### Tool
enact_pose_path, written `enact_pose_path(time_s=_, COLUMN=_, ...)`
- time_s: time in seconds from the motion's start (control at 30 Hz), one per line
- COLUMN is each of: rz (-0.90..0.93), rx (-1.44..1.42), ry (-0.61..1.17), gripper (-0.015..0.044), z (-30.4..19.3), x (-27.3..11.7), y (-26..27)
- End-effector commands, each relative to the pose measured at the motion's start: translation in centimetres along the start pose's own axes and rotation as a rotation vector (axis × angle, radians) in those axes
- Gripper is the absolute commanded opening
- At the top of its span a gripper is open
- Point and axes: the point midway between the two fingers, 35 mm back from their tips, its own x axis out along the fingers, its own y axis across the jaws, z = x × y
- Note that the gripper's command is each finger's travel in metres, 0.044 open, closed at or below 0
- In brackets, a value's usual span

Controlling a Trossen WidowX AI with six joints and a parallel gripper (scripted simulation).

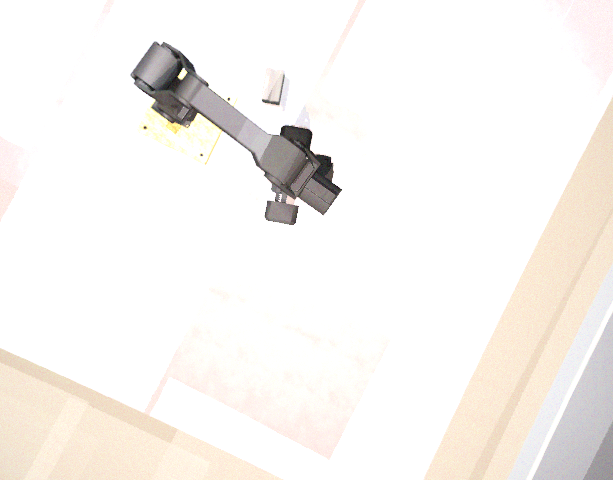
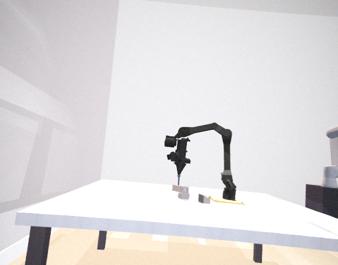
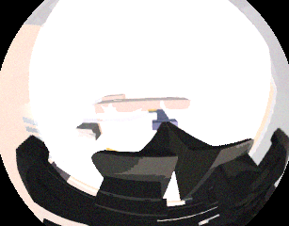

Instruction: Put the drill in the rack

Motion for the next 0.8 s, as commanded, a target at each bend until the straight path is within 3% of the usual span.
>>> enact_pose_path(time_s=0.0, rz=0.008, rx=-0.005, ry=0.019, gripper=0.0, z=-0.09, x=0.81, y=0.03)
enact_pose_path(time_s=0.77, rz=0.008, rx=-0.005, ry=0.019, gripper=0.0, z=-0.52, x=1.54, y=0.06)
